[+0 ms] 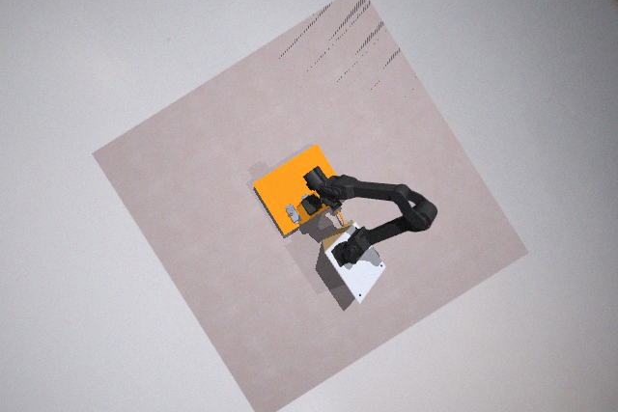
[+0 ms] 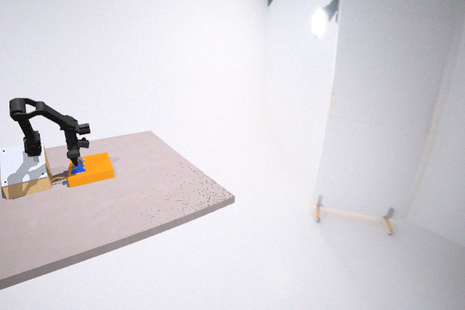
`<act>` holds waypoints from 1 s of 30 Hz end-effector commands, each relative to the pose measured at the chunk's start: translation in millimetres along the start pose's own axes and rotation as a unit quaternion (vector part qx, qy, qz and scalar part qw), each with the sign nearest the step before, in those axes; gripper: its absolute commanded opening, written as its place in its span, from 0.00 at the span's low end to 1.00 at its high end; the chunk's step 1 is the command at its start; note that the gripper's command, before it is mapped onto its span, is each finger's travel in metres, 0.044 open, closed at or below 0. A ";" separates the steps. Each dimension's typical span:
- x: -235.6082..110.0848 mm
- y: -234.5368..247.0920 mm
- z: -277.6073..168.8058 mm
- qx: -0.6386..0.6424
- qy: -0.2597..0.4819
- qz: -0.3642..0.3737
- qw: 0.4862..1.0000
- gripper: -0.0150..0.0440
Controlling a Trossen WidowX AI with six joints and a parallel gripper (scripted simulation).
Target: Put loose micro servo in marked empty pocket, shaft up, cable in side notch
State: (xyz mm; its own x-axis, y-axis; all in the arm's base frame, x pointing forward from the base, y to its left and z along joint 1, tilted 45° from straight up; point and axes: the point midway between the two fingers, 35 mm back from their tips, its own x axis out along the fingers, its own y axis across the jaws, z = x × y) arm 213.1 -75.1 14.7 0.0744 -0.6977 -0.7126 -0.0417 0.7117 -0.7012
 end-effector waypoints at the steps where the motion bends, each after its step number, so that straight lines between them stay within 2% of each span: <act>1: -17.0 -2.0 31.0 0.006 -0.006 0.002 1.000 0.93; 3: -28.2 -2.8 48.7 0.007 -0.006 0.002 1.000 1.00; 9: -60.0 -2.7 91.6 0.008 -0.005 0.000 1.000 1.00; 13: -63.3 -2.7 92.5 0.008 -0.006 0.000 1.000 1.00; 19: -102.6 -4.8 85.8 0.009 -0.010 -0.002 1.000 1.00; 30: -102.6 -4.8 85.8 0.009 -0.010 -0.002 1.000 1.00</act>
State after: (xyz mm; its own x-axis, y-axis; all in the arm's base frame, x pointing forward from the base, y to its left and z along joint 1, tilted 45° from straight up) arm 291.7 -0.5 93.0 0.0973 -0.7004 -0.7070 -0.0257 0.7084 -0.7053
